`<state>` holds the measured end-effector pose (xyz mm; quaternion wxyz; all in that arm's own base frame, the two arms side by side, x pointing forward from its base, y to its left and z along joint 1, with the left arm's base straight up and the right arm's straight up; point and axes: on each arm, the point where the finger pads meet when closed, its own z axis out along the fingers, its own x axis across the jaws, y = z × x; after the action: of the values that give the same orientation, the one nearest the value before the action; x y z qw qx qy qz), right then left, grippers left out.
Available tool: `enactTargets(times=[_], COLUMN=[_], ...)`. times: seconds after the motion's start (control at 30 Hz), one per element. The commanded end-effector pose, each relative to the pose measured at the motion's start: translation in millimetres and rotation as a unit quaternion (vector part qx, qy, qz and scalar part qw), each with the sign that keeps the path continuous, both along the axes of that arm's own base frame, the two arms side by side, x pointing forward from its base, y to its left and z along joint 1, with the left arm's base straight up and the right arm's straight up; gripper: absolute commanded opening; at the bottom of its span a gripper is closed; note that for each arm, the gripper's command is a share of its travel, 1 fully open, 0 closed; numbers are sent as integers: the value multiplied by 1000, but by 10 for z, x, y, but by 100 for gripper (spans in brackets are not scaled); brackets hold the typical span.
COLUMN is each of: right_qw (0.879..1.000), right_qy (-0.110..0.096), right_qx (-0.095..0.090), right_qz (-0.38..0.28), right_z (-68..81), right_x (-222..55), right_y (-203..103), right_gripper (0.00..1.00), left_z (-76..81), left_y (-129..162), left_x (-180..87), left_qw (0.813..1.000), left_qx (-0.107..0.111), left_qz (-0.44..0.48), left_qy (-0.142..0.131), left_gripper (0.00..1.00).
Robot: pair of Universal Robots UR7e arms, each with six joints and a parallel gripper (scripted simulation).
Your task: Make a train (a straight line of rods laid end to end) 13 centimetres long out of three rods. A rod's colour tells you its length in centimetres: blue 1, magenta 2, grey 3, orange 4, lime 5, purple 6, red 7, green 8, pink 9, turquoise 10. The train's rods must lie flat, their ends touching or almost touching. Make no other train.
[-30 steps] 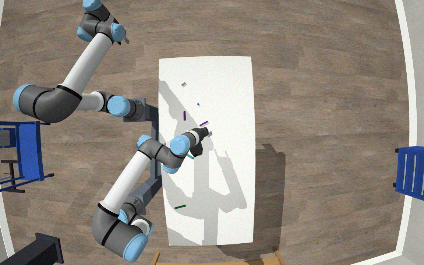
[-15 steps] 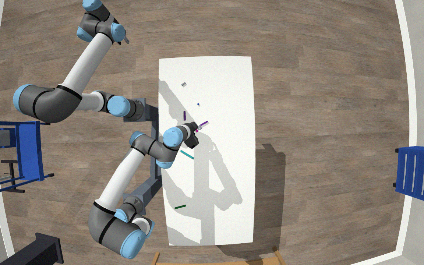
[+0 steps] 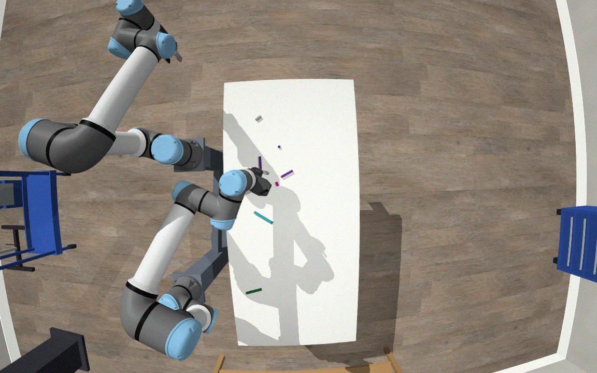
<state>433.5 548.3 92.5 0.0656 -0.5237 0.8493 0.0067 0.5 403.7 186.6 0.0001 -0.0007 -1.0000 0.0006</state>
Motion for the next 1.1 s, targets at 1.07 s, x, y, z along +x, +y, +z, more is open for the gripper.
enactTargets(times=[1.07], right_qw=[971], right_qy=[42], right_qx=[-50], right_qz=[232], right_z=[-112], right_x=[-649], right_y=[169], right_gripper=[100], left_z=[4], left_y=[3], left_x=[1], left_qw=[1000], left_qx=[1], left_qz=[0], left_qy=[0], left_gripper=[100])
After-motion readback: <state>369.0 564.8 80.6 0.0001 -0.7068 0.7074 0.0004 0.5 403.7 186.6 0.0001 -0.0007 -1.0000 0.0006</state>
